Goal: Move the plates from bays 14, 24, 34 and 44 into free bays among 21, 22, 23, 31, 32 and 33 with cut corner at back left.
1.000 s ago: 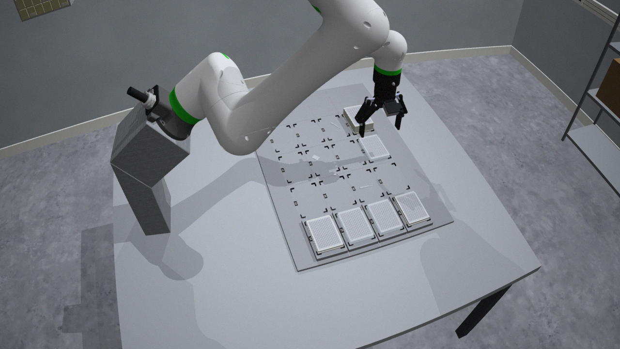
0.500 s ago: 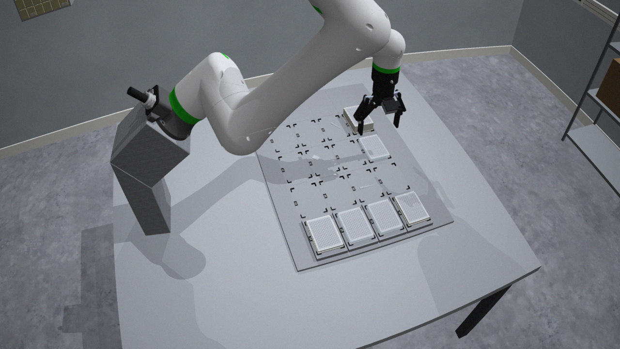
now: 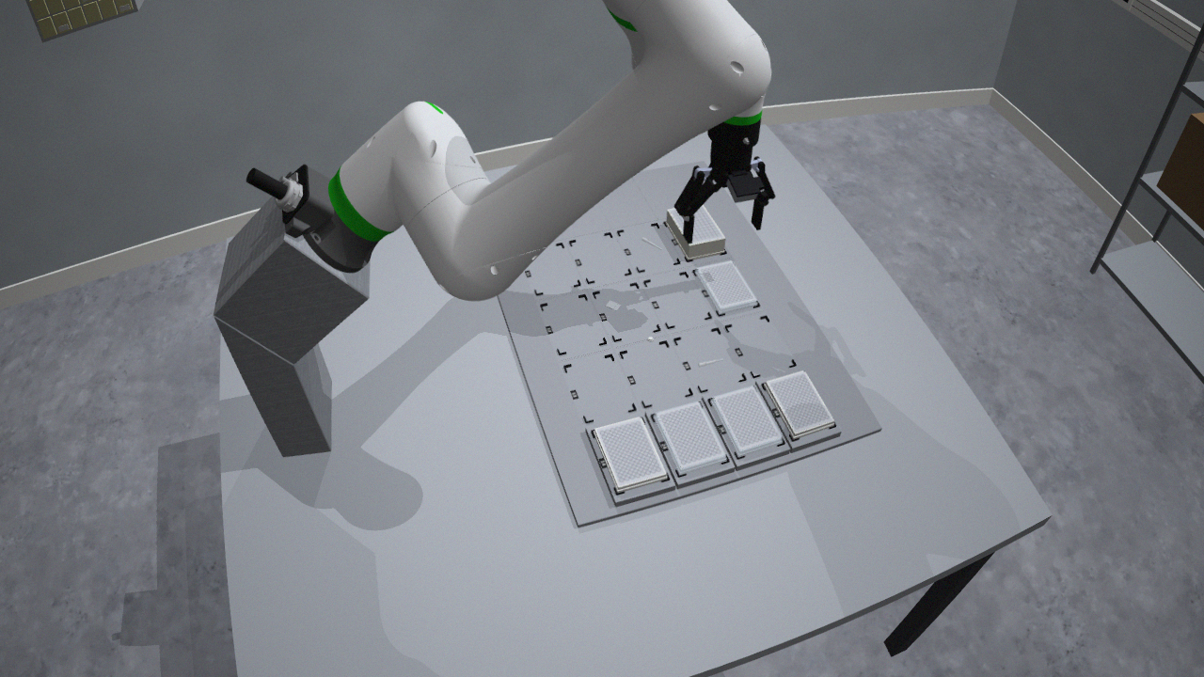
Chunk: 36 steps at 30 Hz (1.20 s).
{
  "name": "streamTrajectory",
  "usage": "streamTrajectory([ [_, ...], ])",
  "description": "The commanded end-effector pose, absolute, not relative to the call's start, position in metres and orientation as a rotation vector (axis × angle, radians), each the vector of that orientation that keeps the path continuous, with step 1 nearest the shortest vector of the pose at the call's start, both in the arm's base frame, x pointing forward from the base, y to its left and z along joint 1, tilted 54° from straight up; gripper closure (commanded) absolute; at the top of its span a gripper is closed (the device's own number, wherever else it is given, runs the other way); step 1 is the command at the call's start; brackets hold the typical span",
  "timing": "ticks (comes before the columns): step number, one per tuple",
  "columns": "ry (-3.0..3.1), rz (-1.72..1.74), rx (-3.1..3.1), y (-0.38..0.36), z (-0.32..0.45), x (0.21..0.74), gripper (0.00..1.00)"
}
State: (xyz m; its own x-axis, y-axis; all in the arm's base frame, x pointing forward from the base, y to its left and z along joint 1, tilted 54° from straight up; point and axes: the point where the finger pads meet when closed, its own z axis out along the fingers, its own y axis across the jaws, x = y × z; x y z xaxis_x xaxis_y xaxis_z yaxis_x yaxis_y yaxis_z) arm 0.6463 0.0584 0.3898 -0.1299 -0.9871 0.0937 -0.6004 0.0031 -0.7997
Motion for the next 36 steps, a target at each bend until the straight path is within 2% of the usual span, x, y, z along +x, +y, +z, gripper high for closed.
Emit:
streamTrajectory([
  [1,1.774,-0.989,-1.631,0.062,0.39,0.647,0.0],
  [26,1.774,-0.988,-1.631,0.153,0.382,0.659,0.0],
  [36,1.774,-0.988,-1.631,0.153,0.382,0.659,0.0],
])
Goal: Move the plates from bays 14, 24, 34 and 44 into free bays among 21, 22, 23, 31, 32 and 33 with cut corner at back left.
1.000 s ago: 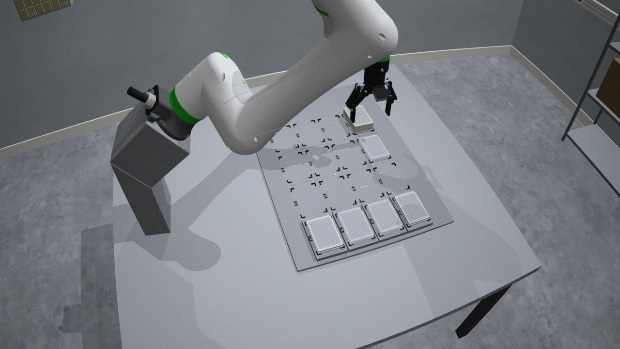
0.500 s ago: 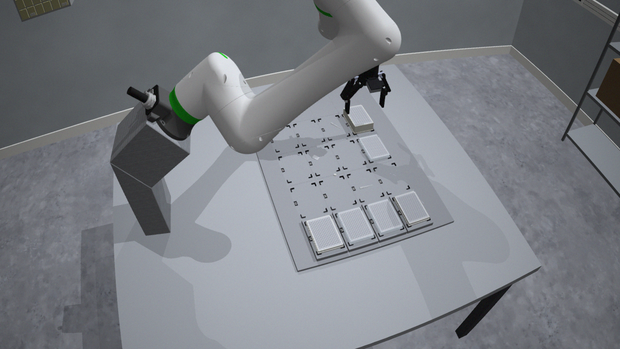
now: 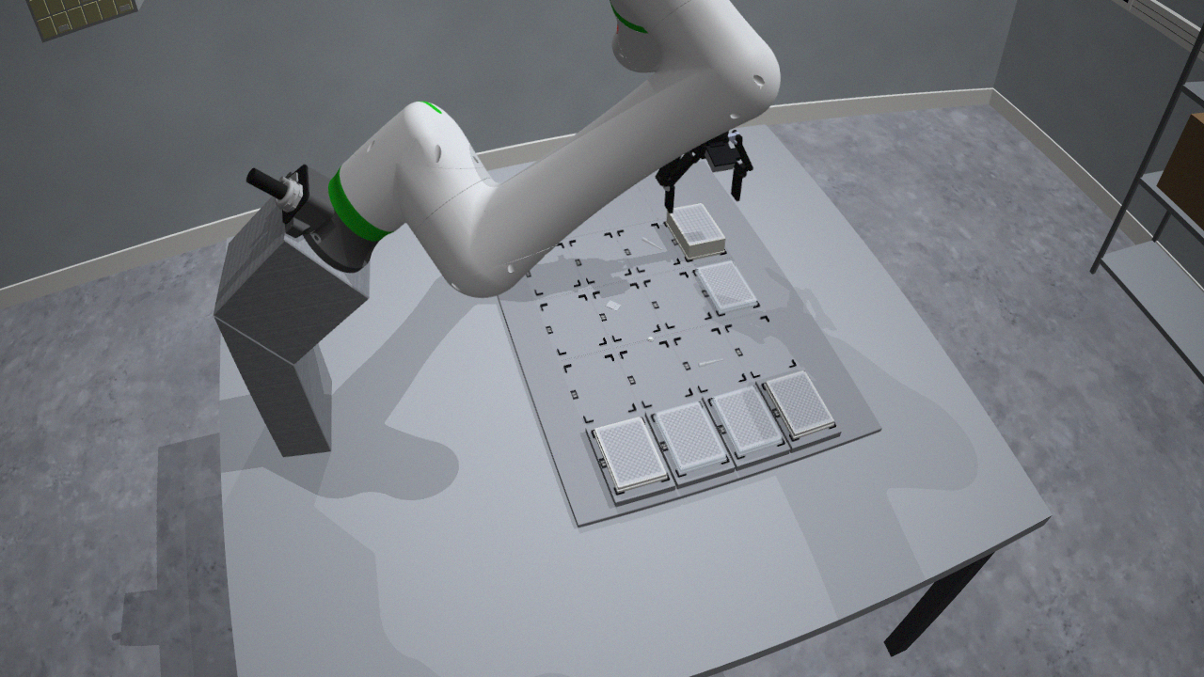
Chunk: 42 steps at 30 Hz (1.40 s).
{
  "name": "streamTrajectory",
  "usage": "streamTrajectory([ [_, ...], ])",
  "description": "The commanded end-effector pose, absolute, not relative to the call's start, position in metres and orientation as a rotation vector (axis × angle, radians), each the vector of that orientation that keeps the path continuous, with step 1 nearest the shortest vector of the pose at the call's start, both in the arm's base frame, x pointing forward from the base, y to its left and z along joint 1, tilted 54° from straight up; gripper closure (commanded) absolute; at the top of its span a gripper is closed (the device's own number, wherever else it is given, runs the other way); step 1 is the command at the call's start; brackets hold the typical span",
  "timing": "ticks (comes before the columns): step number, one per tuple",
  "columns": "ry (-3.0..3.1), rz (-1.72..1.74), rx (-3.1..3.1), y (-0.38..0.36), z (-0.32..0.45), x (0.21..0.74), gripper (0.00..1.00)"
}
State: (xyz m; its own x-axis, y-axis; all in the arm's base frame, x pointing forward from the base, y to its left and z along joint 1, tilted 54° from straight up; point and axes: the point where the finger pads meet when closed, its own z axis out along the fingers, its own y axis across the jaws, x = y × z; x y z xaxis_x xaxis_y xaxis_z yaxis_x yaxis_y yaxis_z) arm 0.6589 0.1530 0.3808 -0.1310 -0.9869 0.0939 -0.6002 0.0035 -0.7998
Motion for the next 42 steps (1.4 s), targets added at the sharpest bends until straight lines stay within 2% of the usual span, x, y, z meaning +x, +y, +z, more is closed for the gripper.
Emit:
streamTrajectory([
  [1,1.774,-0.988,-1.631,0.153,0.382,0.659,0.0],
  [37,1.774,-0.988,-1.631,0.153,0.382,0.659,0.0],
  [38,1.774,-0.988,-1.631,0.15,0.38,0.657,0.3],
  [42,1.774,-0.988,-1.631,0.137,0.373,0.651,0.3],
])
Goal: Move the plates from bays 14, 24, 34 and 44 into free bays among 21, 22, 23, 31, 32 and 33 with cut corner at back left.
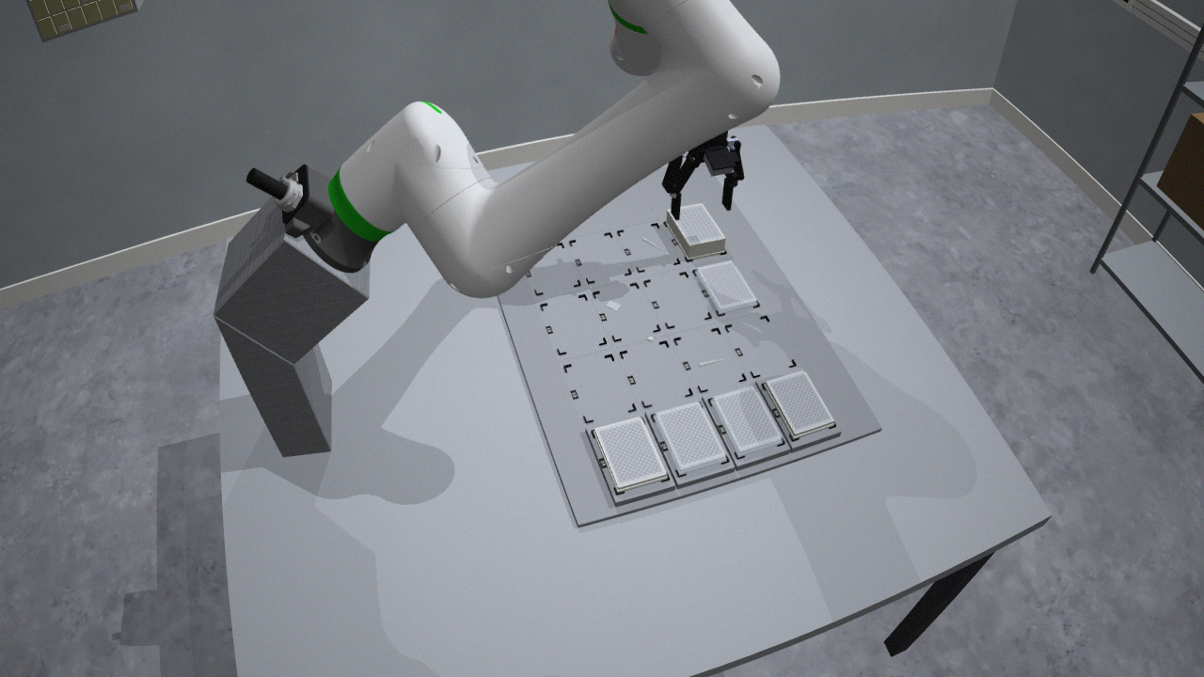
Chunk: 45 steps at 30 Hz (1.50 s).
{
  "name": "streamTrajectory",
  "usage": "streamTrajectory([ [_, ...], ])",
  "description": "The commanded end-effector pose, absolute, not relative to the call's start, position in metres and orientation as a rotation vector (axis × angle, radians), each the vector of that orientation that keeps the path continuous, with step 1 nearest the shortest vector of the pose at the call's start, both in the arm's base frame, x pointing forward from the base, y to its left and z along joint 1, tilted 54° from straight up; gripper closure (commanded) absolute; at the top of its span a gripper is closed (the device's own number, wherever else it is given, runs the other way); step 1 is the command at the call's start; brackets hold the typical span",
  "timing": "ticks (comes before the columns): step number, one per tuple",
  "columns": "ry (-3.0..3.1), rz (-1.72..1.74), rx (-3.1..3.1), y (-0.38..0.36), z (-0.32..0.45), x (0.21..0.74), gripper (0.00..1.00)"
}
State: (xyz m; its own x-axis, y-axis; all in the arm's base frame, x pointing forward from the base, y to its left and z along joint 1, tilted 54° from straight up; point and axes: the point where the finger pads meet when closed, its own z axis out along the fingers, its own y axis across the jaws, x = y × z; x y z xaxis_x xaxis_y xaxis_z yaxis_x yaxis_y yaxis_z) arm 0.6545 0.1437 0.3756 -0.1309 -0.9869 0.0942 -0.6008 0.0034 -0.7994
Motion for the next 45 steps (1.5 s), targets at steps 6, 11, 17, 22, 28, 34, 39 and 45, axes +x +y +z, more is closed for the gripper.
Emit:
streamTrajectory([
  [6,1.774,-0.988,-1.631,0.117,0.363,0.642,0.3],
  [11,1.774,-0.988,-1.631,0.107,0.358,0.638,0.3],
  [17,1.775,-0.988,-1.631,0.088,0.348,0.628,0.3],
  [22,1.775,-0.988,-1.631,0.071,0.339,0.621,0.3],
  [28,1.775,-0.988,-1.631,0.058,0.332,0.615,0.3],
  [34,1.775,-0.989,-1.631,0.039,0.322,0.606,0.3],
  [39,1.775,-0.989,-1.631,0.022,0.313,0.598,0.3],
  [45,1.775,-0.989,-1.631,0.009,0.307,0.592,0.3],
])
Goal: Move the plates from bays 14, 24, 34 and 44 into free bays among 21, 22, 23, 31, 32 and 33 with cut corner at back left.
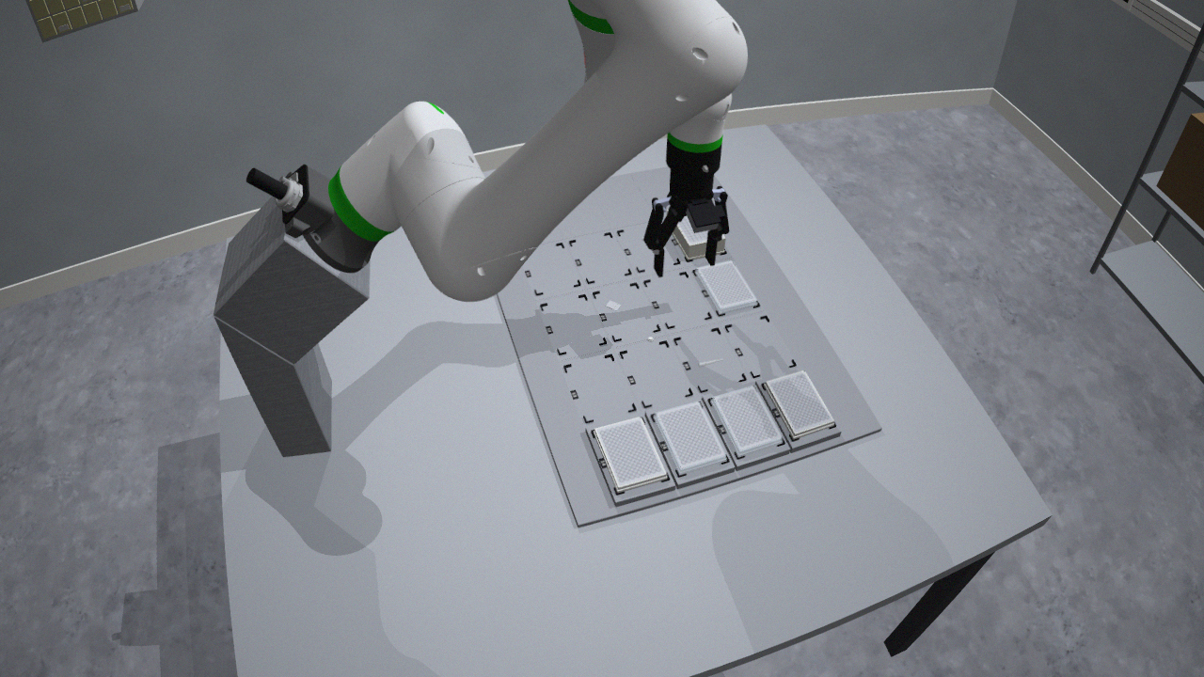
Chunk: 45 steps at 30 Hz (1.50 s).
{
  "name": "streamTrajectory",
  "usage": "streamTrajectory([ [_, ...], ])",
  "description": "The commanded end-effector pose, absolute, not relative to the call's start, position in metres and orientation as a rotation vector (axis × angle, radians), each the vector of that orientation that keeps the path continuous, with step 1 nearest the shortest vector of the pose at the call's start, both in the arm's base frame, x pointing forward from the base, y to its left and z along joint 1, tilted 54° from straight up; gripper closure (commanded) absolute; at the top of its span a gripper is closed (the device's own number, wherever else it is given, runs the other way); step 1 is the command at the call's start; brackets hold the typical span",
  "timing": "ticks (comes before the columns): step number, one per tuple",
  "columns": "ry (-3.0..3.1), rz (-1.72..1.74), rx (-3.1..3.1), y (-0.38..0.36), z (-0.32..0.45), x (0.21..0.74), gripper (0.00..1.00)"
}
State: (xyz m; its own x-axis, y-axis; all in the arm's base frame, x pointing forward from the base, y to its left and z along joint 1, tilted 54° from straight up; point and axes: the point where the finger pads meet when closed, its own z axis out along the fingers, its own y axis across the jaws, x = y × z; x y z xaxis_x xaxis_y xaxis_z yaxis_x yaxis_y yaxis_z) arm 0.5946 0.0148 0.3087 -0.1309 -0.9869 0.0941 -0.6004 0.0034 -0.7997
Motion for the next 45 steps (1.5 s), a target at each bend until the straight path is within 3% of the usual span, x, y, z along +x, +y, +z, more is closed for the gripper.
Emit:
streamTrajectory([
  [1,1.775,-0.989,-1.631,0.006,0.305,0.59,0.3],
  [45,1.775,-0.989,-1.631,-0.126,0.236,0.529,0.3],
])
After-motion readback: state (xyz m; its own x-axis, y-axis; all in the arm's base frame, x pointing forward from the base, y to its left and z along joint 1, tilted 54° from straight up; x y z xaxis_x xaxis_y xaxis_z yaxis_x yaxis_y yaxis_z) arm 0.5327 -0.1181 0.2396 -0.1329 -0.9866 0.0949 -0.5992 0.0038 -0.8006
